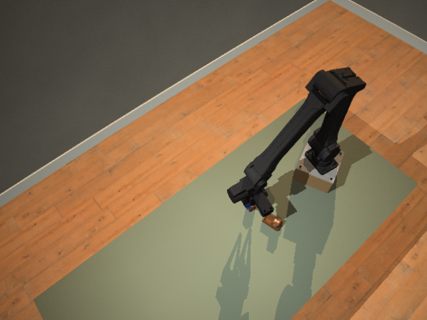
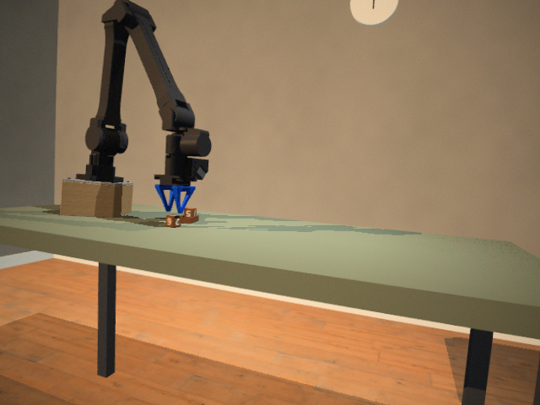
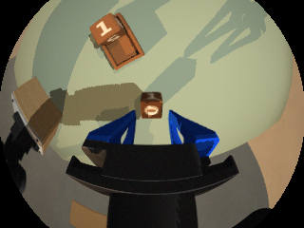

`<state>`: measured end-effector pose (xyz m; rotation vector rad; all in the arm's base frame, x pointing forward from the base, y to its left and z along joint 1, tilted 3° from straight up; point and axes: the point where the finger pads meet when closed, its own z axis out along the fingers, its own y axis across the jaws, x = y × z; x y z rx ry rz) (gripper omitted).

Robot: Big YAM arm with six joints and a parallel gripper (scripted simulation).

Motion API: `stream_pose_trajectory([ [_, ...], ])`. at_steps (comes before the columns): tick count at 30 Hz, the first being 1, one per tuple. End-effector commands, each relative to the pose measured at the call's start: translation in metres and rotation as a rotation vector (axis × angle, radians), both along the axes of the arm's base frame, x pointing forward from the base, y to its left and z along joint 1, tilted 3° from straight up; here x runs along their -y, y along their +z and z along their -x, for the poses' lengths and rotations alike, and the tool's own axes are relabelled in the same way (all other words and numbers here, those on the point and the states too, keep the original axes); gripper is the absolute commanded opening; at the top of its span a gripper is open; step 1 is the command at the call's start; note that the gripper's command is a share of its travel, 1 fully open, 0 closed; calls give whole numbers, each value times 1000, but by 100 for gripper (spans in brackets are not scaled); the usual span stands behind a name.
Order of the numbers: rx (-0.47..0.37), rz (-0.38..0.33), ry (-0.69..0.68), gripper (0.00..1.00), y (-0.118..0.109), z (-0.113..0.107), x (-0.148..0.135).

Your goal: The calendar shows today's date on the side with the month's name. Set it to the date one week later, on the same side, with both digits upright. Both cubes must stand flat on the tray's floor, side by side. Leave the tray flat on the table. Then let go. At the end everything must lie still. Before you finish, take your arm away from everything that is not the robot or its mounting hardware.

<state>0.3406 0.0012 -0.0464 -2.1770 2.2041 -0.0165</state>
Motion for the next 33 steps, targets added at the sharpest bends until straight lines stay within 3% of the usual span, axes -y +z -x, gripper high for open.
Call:
stream_pose_trajectory([
  [1,15,-5,-2,46,2,-7,3],
  [33,30,-4,-4,46,5,-10,4],
])
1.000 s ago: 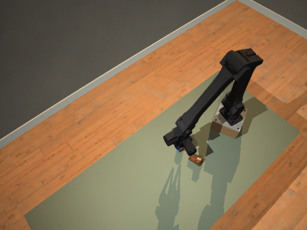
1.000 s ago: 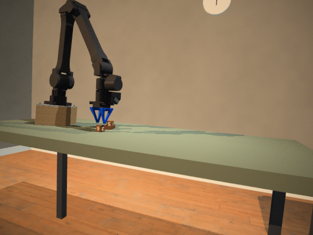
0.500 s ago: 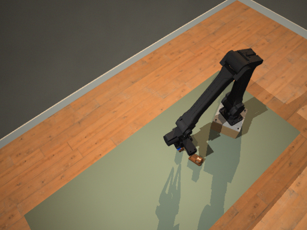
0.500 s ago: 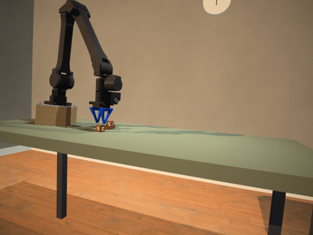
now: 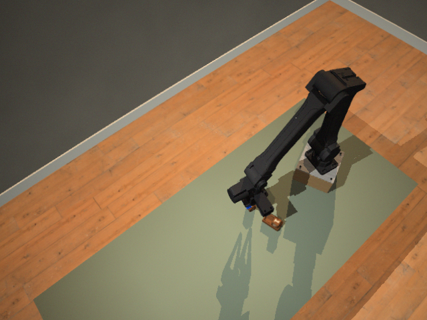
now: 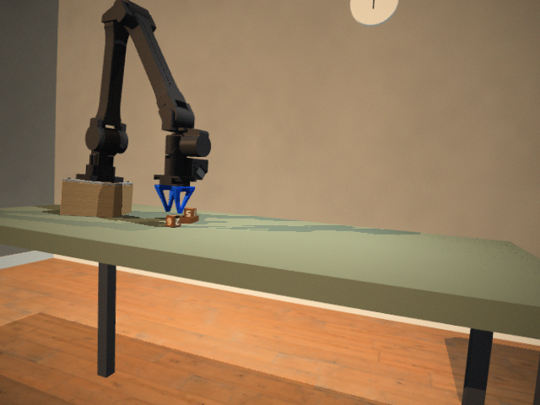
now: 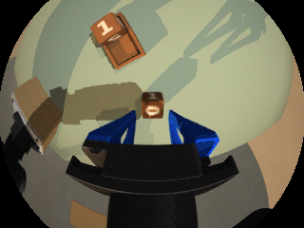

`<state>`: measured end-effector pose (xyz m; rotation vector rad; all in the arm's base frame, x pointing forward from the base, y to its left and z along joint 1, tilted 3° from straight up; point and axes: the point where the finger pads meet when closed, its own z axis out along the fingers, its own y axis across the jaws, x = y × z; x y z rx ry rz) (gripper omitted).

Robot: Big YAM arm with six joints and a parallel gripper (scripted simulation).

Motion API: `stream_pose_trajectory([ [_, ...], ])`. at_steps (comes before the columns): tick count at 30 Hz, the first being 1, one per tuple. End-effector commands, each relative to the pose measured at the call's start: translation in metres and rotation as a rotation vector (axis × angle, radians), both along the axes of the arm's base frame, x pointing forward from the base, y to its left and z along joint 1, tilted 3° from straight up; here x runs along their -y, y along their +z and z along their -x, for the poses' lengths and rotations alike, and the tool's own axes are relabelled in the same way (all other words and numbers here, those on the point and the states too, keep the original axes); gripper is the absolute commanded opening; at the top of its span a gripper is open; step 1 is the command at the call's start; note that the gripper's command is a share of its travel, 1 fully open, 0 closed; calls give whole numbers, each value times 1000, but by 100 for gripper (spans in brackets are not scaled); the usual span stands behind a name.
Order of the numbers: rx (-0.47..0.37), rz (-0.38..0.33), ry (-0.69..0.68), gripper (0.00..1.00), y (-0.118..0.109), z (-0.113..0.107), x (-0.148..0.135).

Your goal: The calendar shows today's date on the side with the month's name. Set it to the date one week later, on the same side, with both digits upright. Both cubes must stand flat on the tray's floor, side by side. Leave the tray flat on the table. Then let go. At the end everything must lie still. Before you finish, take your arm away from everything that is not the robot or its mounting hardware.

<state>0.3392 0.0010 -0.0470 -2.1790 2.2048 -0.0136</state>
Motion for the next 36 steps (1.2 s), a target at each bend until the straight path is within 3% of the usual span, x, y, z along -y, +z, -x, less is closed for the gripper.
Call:
stream_pose_trajectory([
  [1,32,-4,-5,46,6,-12,4],
  [36,35,-4,-5,46,7,-18,4],
])
